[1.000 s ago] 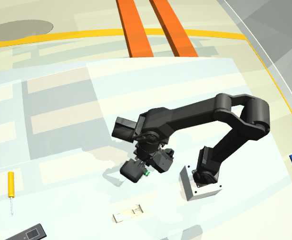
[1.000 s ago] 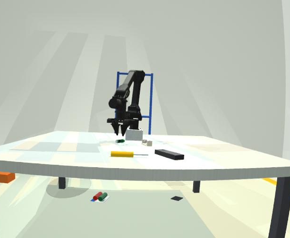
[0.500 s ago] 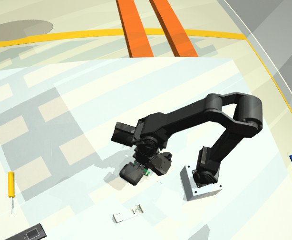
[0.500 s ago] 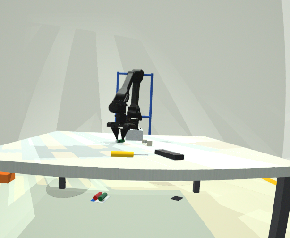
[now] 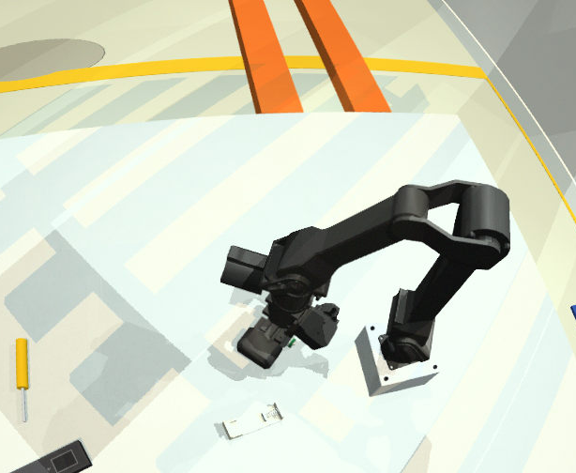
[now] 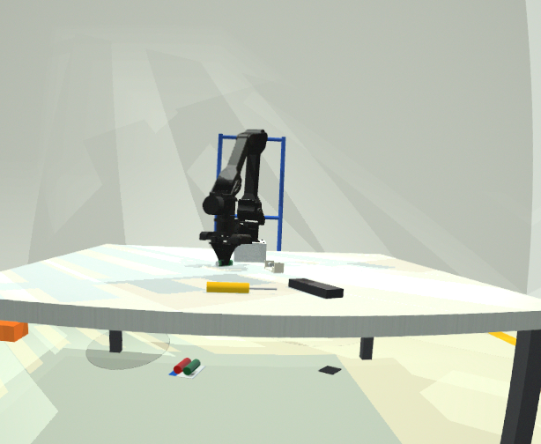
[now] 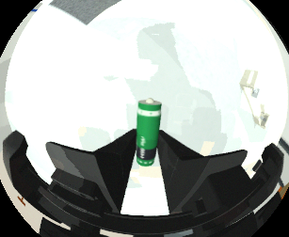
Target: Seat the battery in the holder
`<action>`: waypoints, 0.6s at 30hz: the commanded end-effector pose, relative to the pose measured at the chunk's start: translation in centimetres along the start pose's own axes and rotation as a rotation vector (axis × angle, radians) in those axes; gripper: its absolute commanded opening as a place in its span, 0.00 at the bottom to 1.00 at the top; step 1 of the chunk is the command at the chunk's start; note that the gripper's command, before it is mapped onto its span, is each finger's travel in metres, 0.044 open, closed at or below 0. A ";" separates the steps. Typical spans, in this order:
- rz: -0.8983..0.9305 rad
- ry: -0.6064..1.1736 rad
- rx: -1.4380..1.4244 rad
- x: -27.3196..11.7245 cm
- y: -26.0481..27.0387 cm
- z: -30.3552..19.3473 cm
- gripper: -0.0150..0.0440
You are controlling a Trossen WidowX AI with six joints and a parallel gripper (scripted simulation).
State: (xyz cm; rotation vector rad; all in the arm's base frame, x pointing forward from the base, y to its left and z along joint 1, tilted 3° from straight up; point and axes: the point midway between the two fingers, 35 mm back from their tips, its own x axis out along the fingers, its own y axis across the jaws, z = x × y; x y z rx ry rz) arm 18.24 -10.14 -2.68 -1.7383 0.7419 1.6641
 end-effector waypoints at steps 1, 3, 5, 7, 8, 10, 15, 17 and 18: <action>0.000 -0.004 0.002 0.1 0.0 0.1 0.35; 0.000 -0.004 0.002 0.1 0.0 0.1 0.35; 0.000 -0.004 0.002 0.0 0.0 0.1 0.35; 0.000 -0.004 0.002 -0.9 0.0 -0.1 0.35; 0.000 -0.004 0.002 -1.6 -0.1 -0.1 0.35; 0.000 -0.004 0.002 -3.1 -0.1 -0.1 0.35; 0.000 -0.004 0.002 -4.9 0.0 0.0 0.35; 0.000 -0.004 0.008 -4.9 -0.1 0.0 0.35; 0.000 -0.004 0.026 -4.9 -0.2 0.0 0.35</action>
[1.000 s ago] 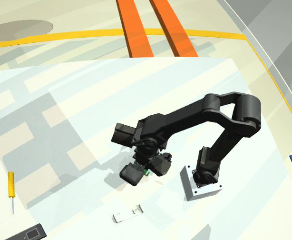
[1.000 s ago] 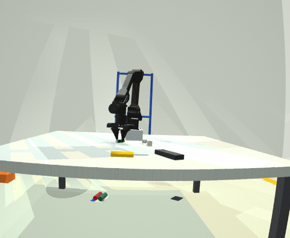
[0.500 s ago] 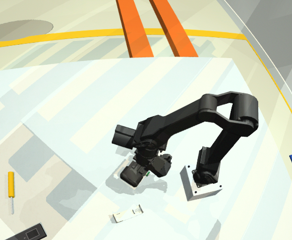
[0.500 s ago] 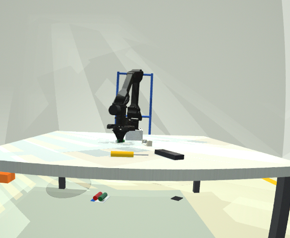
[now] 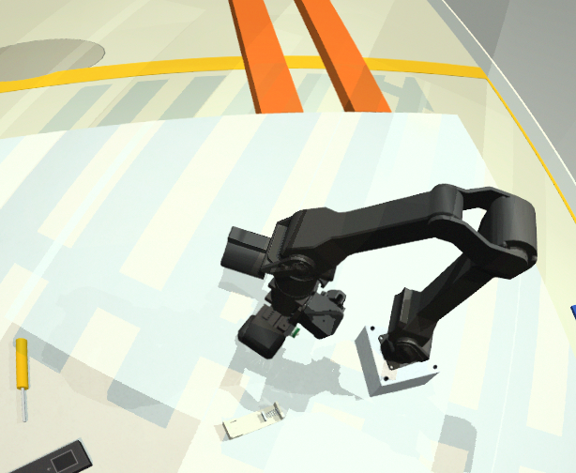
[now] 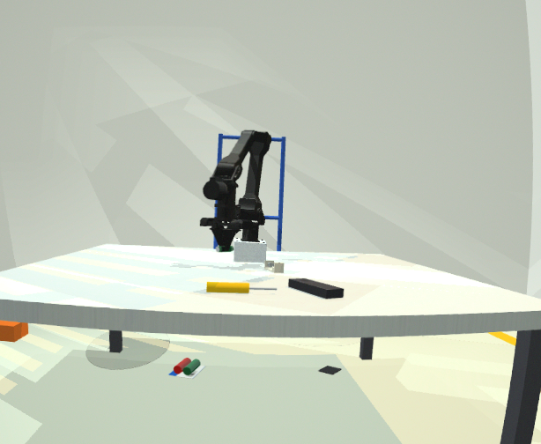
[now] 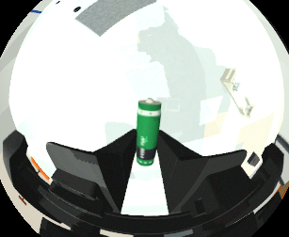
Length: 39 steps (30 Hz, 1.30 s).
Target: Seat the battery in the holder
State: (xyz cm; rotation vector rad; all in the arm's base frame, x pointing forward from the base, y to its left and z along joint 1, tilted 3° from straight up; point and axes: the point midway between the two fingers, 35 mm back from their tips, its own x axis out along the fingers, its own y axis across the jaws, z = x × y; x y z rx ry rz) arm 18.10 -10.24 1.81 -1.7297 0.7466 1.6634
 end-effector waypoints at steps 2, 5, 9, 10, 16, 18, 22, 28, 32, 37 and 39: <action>-0.001 0.000 0.088 -0.5 -0.6 0.0 0.35; -0.002 0.000 0.199 -0.7 -1.5 0.0 0.35; -0.002 -0.001 0.348 -0.9 -2.6 0.0 0.35; -0.001 -0.002 0.386 -1.0 -2.9 0.1 0.35; -0.001 -0.001 0.609 -1.2 -4.6 0.3 0.35; -0.001 0.000 0.682 -1.3 -5.2 0.4 0.35; -0.002 0.000 0.833 -1.6 -6.3 0.6 0.35; -0.002 -0.001 1.058 -1.9 -8.1 1.1 0.35; -0.003 -0.002 1.209 -2.1 -9.3 1.5 0.35; -0.004 -0.003 1.397 -2.3 -10.7 2.1 0.35; -0.004 -0.003 1.469 -2.4 -11.3 2.4 0.35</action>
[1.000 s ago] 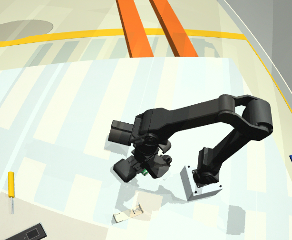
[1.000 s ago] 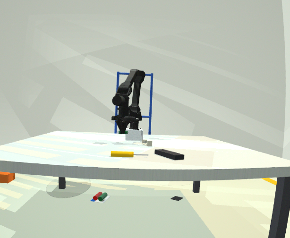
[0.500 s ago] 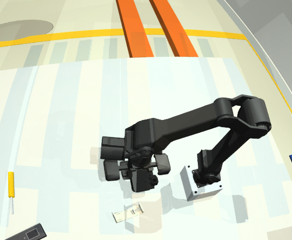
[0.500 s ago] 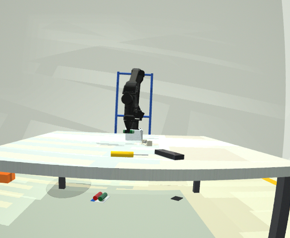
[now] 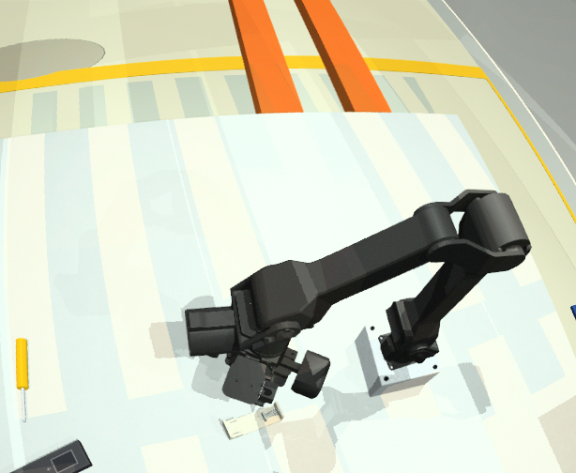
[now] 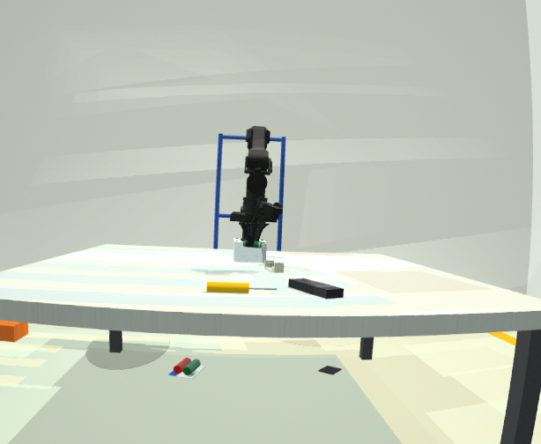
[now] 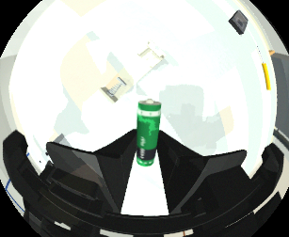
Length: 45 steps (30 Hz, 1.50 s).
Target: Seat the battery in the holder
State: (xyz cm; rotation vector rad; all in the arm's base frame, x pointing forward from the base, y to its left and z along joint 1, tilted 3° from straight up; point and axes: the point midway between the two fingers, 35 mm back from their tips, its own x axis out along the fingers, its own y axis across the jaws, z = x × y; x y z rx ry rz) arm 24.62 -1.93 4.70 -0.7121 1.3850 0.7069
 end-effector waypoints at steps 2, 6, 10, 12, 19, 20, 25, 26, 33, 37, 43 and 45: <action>0.003 0.007 0.179 -0.1 0.4 1.5 0.35; 0.003 0.006 0.321 -0.3 0.7 2.7 0.35; 0.003 0.005 0.465 -0.5 1.2 3.9 0.35; 0.003 0.004 0.537 -0.6 1.4 4.5 0.35; 0.006 0.001 0.764 -0.9 2.3 6.3 0.35; 0.008 0.000 0.771 -0.9 2.4 6.3 0.35; 0.008 0.000 0.771 -0.9 2.4 6.3 0.35; 0.008 0.001 0.771 -0.9 2.3 6.2 0.35; -0.018 -0.066 0.769 0.4 2.1 6.5 0.35; -0.037 -0.113 0.766 1.2 2.0 6.6 0.35; -0.065 -0.183 0.762 2.3 1.9 6.7 0.35; -0.074 -0.207 0.760 2.7 1.9 6.7 0.35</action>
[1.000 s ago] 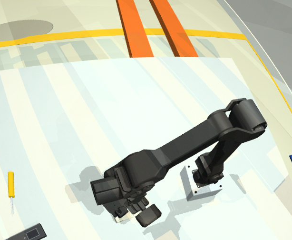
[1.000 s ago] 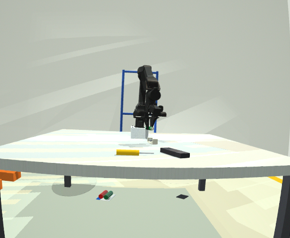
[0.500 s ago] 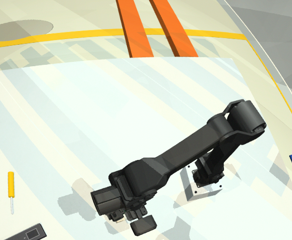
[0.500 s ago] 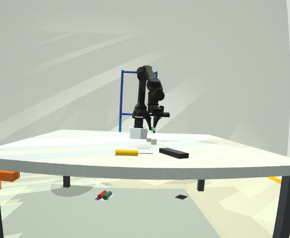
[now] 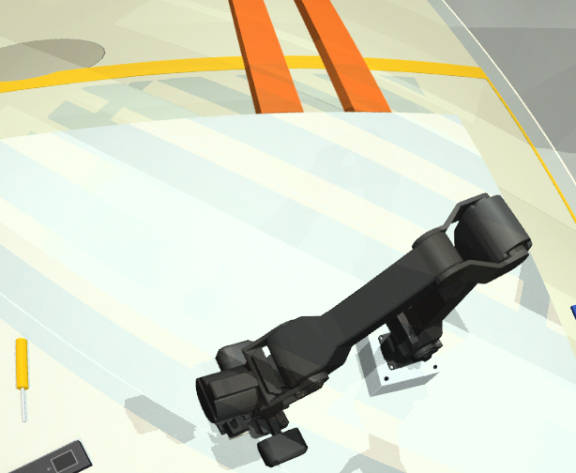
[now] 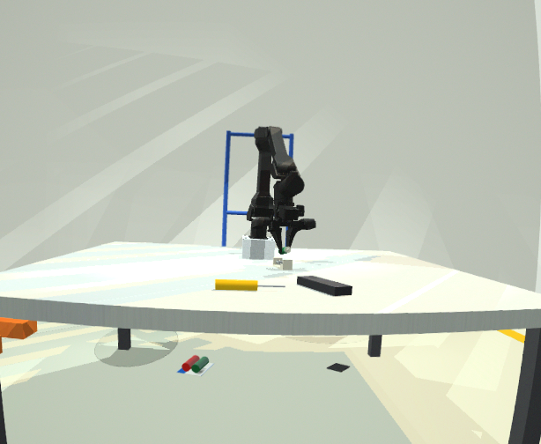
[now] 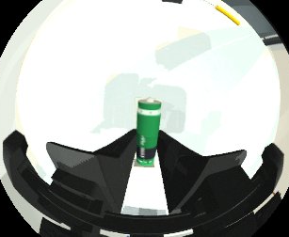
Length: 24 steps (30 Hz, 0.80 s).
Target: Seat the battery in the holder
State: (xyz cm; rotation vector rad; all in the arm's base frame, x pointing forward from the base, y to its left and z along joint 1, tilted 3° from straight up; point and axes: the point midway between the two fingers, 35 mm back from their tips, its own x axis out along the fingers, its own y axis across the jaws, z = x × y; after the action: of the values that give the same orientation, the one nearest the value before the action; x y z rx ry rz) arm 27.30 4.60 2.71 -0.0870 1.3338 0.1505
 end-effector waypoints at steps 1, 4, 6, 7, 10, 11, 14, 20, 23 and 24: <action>0.000 -0.053 0.002 0.5 0.0 -0.1 0.35; 0.000 -0.081 0.001 0.9 0.0 -0.1 0.35; 0.000 -0.083 0.001 0.9 0.0 -0.1 0.35; 0.000 -0.084 0.001 0.8 0.0 -0.1 0.35; -0.001 -0.093 0.001 0.9 0.0 -0.1 0.35; -0.001 -0.099 0.001 1.0 0.0 -0.2 0.35; -0.001 -0.117 0.001 1.2 0.0 -0.2 0.35; -0.001 -0.154 0.001 1.5 0.0 -0.4 0.35; -0.001 -0.173 0.001 1.6 0.0 -0.5 0.35; -0.001 -0.179 0.001 1.7 0.0 -0.5 0.35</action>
State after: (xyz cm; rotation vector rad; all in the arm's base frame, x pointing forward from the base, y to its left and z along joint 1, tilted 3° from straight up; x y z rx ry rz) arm 27.26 4.66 1.00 -0.0769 1.1784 0.1578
